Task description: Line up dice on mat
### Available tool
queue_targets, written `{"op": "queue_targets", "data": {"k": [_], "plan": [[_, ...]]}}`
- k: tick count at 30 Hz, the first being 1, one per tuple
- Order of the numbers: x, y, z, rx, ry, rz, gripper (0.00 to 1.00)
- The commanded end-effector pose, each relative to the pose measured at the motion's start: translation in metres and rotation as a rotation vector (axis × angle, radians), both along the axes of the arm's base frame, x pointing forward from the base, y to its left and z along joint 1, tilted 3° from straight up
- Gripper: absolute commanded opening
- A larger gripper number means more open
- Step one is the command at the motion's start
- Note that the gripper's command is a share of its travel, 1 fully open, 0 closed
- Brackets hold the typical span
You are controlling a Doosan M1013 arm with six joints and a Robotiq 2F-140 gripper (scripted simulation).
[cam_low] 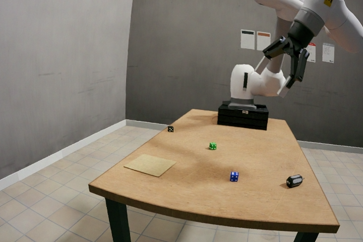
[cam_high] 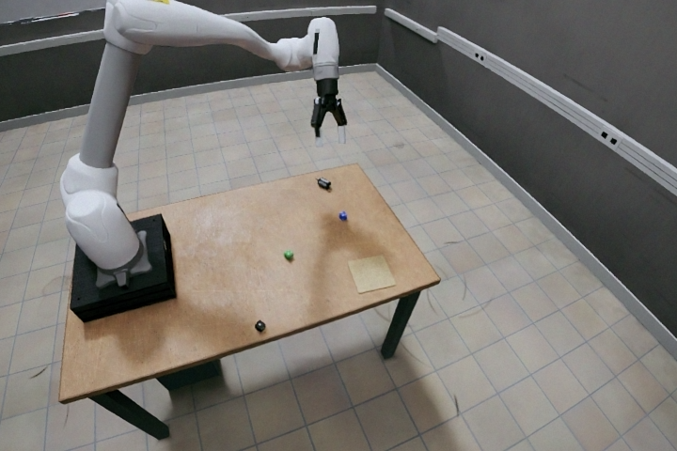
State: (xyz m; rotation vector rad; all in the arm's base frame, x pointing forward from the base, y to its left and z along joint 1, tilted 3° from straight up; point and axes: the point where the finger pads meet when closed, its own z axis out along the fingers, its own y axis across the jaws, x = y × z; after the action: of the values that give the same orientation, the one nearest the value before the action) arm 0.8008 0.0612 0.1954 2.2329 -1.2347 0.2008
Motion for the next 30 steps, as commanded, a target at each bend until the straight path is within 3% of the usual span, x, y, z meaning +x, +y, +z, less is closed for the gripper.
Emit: {"op": "queue_targets", "data": {"k": [1,20,23,26,29,30], "plan": [[0.0,0.0,0.001,0.001,-0.002,0.0,1.0],[-0.001,-0.004,0.0,0.004,-0.001,-0.003,1.0],[-0.006,-0.027,-0.004,0.024,0.004,-0.017,1.0],[-0.022,-0.077,-0.014,0.068,0.01,-0.051,1.0],[-0.031,-0.099,-0.018,0.088,0.011,-0.068,1.0],[-0.042,-0.123,-0.023,0.111,0.011,-0.086,1.0]]}}
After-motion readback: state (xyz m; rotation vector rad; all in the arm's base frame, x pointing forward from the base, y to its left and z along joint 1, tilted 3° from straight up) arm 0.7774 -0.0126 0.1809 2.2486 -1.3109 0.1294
